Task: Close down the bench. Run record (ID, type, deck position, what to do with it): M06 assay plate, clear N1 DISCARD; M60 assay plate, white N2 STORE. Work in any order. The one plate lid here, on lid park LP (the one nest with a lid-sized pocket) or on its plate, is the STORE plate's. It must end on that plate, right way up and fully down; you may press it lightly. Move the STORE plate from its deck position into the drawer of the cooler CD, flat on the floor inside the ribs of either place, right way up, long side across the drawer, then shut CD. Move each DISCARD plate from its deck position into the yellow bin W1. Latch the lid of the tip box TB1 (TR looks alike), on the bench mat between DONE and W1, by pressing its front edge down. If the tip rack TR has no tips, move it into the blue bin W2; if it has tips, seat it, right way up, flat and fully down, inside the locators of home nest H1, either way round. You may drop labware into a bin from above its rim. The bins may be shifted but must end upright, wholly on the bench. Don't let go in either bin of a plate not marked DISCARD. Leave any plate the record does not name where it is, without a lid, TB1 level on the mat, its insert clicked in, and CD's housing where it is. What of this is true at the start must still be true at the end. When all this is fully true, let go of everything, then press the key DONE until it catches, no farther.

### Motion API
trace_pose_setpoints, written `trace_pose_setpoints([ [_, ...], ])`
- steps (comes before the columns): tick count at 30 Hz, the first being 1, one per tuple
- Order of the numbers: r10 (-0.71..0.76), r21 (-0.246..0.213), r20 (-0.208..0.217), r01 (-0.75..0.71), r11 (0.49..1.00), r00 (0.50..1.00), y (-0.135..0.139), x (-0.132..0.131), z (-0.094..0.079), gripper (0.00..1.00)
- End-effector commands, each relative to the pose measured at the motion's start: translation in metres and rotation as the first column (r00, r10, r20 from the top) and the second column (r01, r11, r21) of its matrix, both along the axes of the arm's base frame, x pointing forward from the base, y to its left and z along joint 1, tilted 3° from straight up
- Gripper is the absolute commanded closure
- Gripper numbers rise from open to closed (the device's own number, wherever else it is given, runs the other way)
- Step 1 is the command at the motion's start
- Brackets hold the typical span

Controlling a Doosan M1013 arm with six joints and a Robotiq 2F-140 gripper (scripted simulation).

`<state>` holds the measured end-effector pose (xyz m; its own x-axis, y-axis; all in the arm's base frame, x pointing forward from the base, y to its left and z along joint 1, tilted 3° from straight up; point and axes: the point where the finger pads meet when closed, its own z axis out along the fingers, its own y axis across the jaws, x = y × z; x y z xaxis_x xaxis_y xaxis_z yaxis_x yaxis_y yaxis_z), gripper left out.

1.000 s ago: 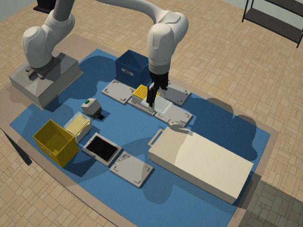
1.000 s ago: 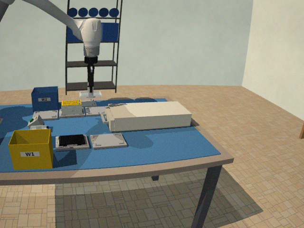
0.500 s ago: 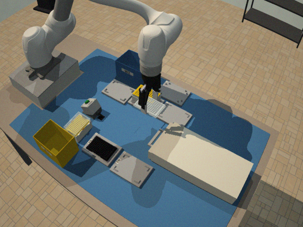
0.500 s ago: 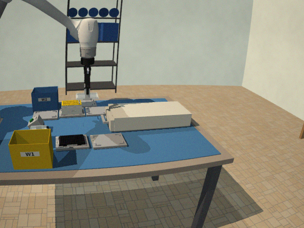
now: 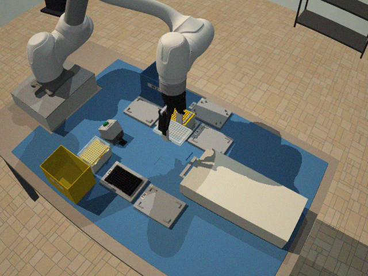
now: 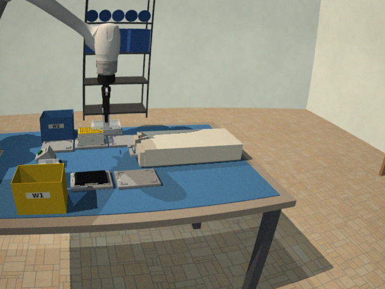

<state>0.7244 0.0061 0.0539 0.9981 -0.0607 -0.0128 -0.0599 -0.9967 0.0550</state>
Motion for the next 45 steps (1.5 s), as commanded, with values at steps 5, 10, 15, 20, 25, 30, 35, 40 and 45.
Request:
trace_pose_setpoints([
  [5,0.0,0.0,0.0,0.0,1.0,1.0,-0.009,-0.007,0.001,1.0],
  [10,0.0,0.0,0.0,0.0,1.0,1.0,-0.019,-0.015,0.001,1.0],
  [15,0.0,0.0,0.0,0.0,1.0,1.0,-0.03,-0.024,0.002,1.0],
  [20,0.0,0.0,0.0,0.0,1.0,1.0,-0.036,-0.028,0.003,1.0],
  [25,0.0,0.0,0.0,0.0,1.0,1.0,-0.046,-0.037,0.003,1.0],
  [30,0.0,0.0,0.0,0.0,1.0,1.0,-0.057,-0.045,0.004,1.0],
  [35,0.0,0.0,0.0,0.0,1.0,1.0,-0.065,-0.052,0.005,1.0],
  [40,0.0,0.0,0.0,0.0,1.0,1.0,-0.073,-0.058,0.005,1.0],
  [45,0.0,0.0,0.0,0.0,1.0,1.0,-0.084,-0.067,0.006,1.0],
])
